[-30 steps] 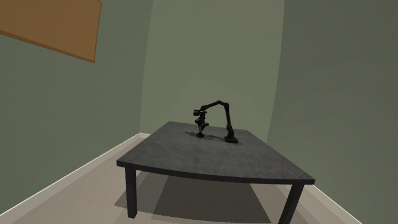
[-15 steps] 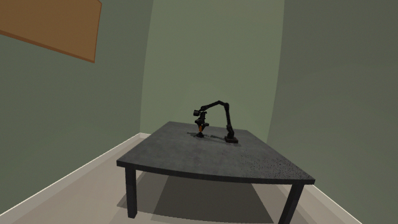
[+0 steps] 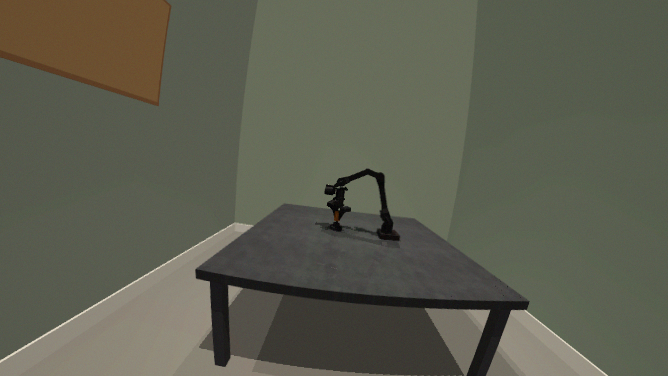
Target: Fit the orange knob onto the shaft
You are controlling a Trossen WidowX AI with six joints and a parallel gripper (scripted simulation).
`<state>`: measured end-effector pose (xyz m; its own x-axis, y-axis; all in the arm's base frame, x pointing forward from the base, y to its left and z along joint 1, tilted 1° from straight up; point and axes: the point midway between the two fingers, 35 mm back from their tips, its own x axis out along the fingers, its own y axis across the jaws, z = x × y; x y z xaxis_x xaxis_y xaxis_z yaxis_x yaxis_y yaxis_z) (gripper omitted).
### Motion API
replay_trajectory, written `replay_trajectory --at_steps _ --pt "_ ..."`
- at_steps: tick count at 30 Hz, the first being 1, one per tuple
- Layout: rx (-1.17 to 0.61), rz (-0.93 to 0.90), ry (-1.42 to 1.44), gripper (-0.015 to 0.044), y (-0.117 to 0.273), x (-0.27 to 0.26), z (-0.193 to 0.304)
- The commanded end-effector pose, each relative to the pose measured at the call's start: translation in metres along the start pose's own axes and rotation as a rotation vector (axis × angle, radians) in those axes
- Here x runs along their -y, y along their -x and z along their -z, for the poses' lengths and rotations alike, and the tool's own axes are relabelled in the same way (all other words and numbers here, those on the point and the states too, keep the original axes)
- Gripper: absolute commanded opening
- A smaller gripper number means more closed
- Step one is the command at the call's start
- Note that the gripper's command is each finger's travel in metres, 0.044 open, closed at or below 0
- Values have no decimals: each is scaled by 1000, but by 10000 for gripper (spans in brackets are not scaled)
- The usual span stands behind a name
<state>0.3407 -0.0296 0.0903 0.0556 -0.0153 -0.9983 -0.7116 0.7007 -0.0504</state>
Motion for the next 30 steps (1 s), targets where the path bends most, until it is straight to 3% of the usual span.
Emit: replay_trajectory --at_steps 1,10,30 --pt "-1 1 4 0 4 0 1" --pt "-1 1 213 0 3 1 -1" --pt "-1 1 213 0 0 1 0"
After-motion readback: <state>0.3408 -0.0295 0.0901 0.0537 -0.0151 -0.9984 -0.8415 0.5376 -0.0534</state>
